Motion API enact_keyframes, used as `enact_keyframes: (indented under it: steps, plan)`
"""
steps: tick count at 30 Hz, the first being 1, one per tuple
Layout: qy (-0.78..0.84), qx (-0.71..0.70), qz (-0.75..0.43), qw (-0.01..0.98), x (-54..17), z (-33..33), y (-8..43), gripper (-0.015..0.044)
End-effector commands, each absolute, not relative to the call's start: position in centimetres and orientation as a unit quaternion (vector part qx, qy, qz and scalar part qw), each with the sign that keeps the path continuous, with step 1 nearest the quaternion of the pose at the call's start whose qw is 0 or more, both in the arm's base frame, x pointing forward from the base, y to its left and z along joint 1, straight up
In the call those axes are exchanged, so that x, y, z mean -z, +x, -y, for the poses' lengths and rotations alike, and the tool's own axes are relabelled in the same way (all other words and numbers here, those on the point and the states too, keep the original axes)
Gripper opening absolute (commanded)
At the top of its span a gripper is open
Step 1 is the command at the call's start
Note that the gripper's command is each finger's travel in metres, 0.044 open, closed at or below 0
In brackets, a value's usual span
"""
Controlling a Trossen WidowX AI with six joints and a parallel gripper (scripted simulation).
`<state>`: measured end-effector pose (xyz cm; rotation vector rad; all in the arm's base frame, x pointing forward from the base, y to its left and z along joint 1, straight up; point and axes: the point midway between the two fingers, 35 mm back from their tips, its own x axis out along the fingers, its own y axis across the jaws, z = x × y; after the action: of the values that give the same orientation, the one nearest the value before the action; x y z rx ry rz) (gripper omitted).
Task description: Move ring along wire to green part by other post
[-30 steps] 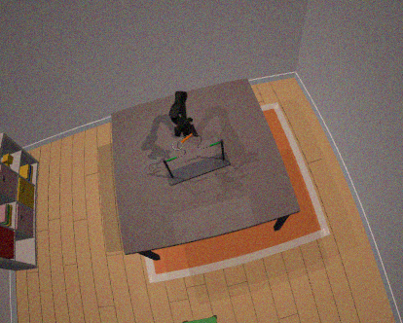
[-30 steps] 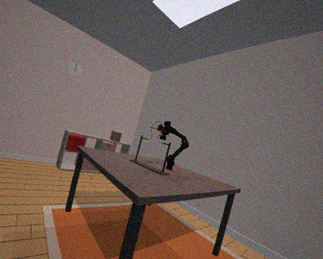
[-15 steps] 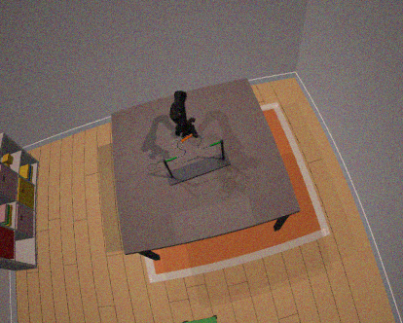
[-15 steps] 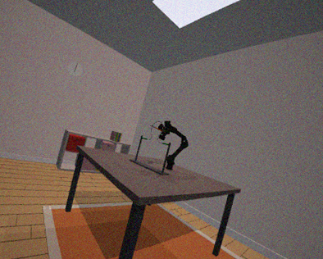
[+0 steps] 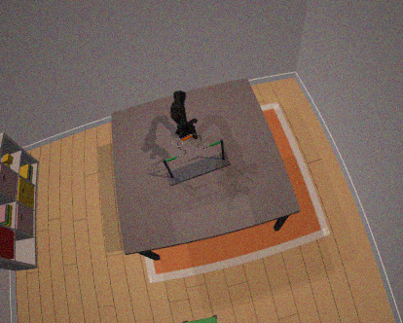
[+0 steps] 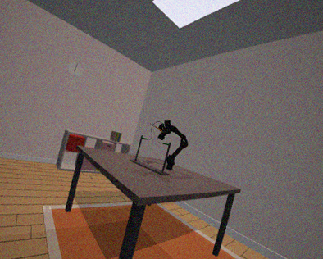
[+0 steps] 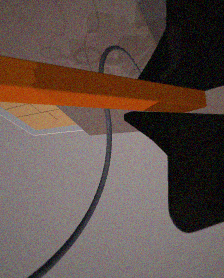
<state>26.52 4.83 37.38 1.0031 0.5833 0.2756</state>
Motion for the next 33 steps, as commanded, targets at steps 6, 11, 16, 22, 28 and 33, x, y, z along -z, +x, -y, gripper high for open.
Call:
enact_keyframes:
  steps: [6, 11, 16, 22, 28, 33]
  plan:
    - [0.419, -0.114, -0.277, 0.857, -37.0, -4.5, 26.8, -0.015]
    - [0.388, -0.105, -0.277, 0.873, -36.7, -4.3, 26.8, -0.015]
    - [0.358, -0.097, -0.277, 0.886, -36.5, -4.1, 26.8, -0.015]
    - [0.324, -0.087, -0.277, 0.9, -36.2, -3.9, 26.8, -0.015]
    - [0.289, -0.077, -0.276, 0.913, -36.0, -3.6, 26.8, -0.015]
    - [0.26, -0.068, -0.275, 0.923, -35.8, -3.4, 26.9, -0.015]
